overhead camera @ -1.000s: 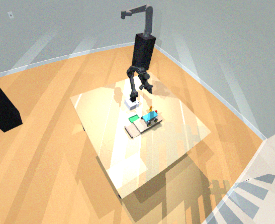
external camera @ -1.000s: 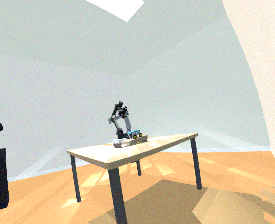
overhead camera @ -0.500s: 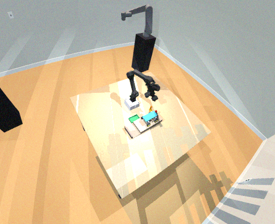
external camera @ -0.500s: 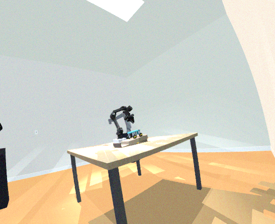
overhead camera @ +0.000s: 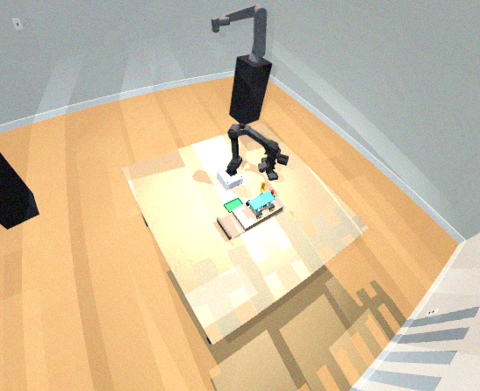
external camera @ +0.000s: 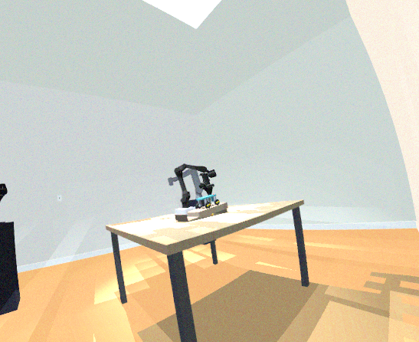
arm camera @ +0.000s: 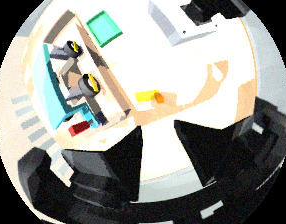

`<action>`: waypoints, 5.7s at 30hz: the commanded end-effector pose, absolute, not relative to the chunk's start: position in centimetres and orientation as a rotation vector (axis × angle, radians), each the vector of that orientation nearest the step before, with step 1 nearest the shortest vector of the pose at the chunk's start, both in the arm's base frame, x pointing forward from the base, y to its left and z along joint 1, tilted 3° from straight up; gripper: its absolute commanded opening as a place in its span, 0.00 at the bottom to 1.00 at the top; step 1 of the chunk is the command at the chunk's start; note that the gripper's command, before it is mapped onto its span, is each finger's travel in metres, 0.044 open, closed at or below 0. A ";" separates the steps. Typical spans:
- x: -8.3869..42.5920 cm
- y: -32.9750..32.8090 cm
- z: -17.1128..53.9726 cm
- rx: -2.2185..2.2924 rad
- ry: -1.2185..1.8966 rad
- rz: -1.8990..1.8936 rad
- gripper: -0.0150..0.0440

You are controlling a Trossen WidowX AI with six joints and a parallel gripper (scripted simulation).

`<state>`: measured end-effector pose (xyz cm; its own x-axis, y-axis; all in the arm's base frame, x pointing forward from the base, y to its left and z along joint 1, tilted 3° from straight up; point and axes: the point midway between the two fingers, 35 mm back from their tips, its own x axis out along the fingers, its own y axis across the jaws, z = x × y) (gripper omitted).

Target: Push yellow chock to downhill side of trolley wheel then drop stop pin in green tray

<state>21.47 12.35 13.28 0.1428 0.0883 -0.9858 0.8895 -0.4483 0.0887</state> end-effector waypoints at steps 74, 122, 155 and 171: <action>20.7 13.5 0.1 1.590 0.905 -1.477 0.58; 19.6 13.5 11.0 1.590 0.906 -1.477 0.25; 19.6 13.6 14.9 1.259 1.146 -1.168 0.25; 19.6 13.6 14.9 0.851 1.346 -0.786 0.25</action>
<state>19.67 13.57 14.85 0.0747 0.0021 -0.9972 0.9126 0.4030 0.0692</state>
